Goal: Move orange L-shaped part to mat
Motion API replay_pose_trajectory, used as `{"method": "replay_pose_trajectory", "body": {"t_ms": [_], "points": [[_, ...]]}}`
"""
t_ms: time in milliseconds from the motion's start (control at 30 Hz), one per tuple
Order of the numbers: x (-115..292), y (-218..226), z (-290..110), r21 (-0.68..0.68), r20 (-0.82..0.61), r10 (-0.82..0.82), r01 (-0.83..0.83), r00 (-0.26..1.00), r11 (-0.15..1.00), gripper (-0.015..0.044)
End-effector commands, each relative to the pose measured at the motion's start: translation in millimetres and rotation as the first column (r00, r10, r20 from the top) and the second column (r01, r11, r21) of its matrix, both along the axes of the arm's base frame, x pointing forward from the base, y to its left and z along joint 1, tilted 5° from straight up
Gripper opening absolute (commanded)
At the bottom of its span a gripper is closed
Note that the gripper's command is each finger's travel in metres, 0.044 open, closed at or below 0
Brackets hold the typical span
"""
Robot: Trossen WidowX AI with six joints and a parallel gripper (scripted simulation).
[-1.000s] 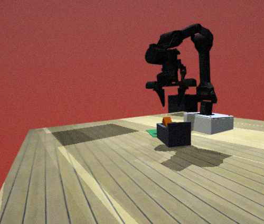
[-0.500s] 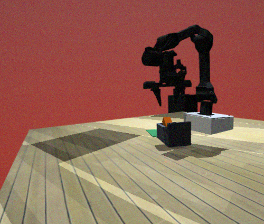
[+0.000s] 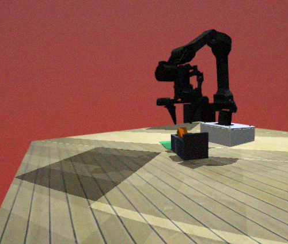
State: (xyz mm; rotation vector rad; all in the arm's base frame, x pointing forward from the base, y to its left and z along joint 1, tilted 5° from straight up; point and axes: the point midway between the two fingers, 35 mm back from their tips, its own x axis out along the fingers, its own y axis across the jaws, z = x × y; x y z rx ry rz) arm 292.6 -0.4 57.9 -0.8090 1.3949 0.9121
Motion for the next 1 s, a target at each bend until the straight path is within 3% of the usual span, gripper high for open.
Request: {"method": "replay_pose_trajectory", "body": {"t_ms": [0,867,967], "points": [[-0.2,-0.4,-6.7,-0.005,-0.001,0.006,-0.006,1.0,1.0,0.028],[-2.5,1.5,-46.3,-0.005,-0.001,0.006,-0.006,1.0,1.0,0.028],[-2.1,2.0,-43.1,0.0,-0.002,0.007,-0.007,1.0,1.0,0.0201]]}}
